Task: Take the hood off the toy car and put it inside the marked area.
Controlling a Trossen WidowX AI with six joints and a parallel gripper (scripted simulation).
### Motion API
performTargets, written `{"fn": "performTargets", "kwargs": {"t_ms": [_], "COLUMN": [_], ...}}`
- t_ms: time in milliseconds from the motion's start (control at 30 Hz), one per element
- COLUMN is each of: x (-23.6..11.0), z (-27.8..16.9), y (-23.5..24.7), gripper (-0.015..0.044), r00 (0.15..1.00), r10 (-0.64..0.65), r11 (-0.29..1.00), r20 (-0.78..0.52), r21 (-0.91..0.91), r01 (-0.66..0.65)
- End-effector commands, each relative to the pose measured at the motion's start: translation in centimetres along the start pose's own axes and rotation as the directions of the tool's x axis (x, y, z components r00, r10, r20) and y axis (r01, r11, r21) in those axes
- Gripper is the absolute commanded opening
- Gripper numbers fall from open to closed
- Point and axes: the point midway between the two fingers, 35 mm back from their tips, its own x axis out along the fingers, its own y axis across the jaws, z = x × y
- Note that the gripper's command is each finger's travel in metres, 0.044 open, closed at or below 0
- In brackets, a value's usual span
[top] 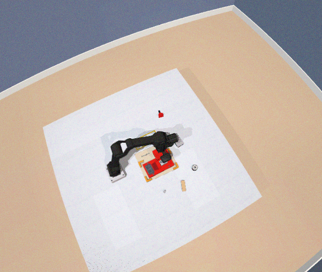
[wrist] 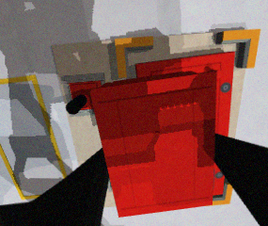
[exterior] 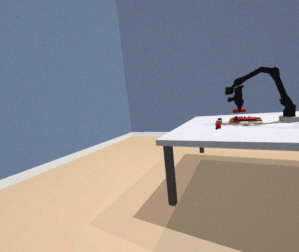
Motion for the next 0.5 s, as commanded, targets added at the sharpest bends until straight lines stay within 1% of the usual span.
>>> {"fn": "performTargets", "kwargs": {"t_ms": [0,467], "x": [-0.4,-0.7], "z": [0.1,-0.4], "y": [1.7,8.3], "gripper": [0.0000,0.0000], "r00": [1.000,1.000], "r10": [0.000,0.008], "r11": [1.000,1.000], "r20": [0.014,0.015], "r21": [0.006,0.009], "r01": [0.000,-0.008]}}
